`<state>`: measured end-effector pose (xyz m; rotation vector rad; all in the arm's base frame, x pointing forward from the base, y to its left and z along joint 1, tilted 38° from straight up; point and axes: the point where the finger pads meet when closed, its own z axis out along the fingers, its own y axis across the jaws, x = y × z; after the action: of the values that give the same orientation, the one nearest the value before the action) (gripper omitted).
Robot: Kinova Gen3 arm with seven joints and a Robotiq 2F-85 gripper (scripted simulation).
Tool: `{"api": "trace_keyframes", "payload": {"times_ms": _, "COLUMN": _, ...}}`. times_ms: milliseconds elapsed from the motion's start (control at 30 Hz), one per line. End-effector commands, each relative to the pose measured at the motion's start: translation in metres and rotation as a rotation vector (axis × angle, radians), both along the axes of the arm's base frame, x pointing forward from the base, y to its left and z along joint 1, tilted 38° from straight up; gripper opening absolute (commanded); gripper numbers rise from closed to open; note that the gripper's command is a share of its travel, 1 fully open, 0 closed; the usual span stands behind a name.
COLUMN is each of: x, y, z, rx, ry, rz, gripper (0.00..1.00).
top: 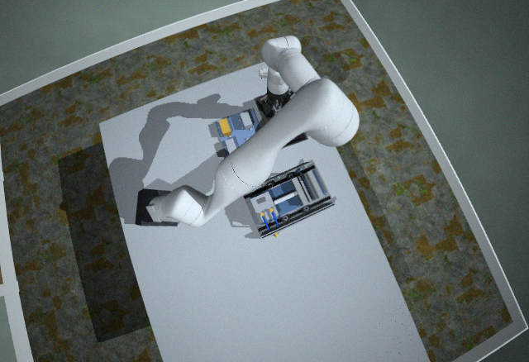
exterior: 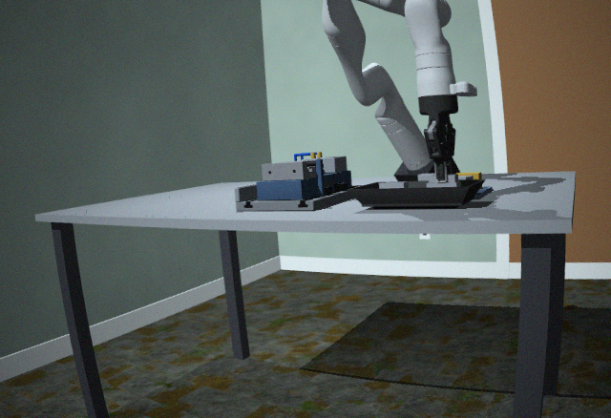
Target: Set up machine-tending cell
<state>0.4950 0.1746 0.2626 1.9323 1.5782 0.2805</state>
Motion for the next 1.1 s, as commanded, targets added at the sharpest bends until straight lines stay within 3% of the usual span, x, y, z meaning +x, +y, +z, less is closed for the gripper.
{"api": "trace_keyframes", "payload": {"times_ms": 0, "x": 0.0004, "y": 0.0002, "z": -0.0002, "rx": 0.001, "ry": -0.001, "rz": 0.001, "gripper": 0.0}}
{"api": "trace_keyframes", "payload": {"times_ms": 1067, "x": 0.0057, "y": -0.0029, "z": -0.0079, "rx": 0.001, "ry": -0.001, "rz": 0.001, "gripper": 0.0}}
